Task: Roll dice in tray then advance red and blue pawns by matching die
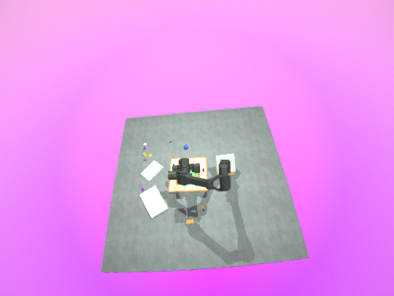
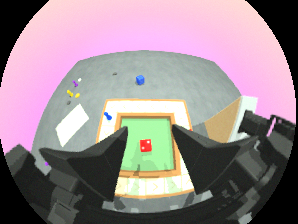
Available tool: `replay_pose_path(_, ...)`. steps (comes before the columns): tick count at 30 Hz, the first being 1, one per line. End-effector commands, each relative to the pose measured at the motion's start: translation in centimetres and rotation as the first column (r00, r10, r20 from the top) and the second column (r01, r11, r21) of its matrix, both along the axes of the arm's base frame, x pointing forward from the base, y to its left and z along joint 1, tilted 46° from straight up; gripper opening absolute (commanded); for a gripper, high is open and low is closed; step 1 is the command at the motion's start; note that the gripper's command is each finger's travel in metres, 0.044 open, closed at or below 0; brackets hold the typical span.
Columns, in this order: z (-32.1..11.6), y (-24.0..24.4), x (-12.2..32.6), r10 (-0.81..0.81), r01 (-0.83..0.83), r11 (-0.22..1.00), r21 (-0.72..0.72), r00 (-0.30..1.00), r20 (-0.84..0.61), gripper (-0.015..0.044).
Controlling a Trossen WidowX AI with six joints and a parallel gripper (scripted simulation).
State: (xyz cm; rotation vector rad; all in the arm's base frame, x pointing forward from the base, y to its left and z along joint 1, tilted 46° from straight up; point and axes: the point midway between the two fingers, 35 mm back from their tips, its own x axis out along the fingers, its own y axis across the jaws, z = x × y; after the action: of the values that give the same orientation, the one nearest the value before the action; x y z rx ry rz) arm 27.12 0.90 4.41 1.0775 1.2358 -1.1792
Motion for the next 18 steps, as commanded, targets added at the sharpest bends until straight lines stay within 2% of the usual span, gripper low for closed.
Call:
replay_pose_path(1,1.7,-1.5,0.5,-0.006,0.006,1.000,-0.005,1.000,0.023,0.0367)
replay_pose_path(4,1.5,-1.4,0.5,-0.004,0.003,1.000,0.010,1.000,0.014,0.0440)
replay_pose_path(5,1.0,-1.3,0.3,0.004,-0.003,0.998,0.057,1.000,-0.011,0.0440)
replay_pose_path(8,-1.2,-0.7,-0.3,0.043,-0.005,0.939,0.344,0.994,-0.102,0.0440)
replay_pose_path(12,-2.6,-0.4,0.1,0.022,0.040,0.718,0.695,0.996,-0.081,0.0440)
replay_pose_path(14,-2.6,-0.5,0.3,0.005,0.045,0.668,0.742,0.998,-0.065,0.0440)
replay_pose_path(16,-2.6,-0.5,0.3,0.005,0.045,0.668,0.742,0.998,-0.065,0.0440)
replay_pose_path(17,-2.9,-0.6,-0.2,0.017,0.056,0.733,0.678,0.995,-0.100,0.0440)
replay_pose_path(18,-2.9,-0.6,-0.2,0.017,0.056,0.733,0.678,0.995,-0.100,0.0440)
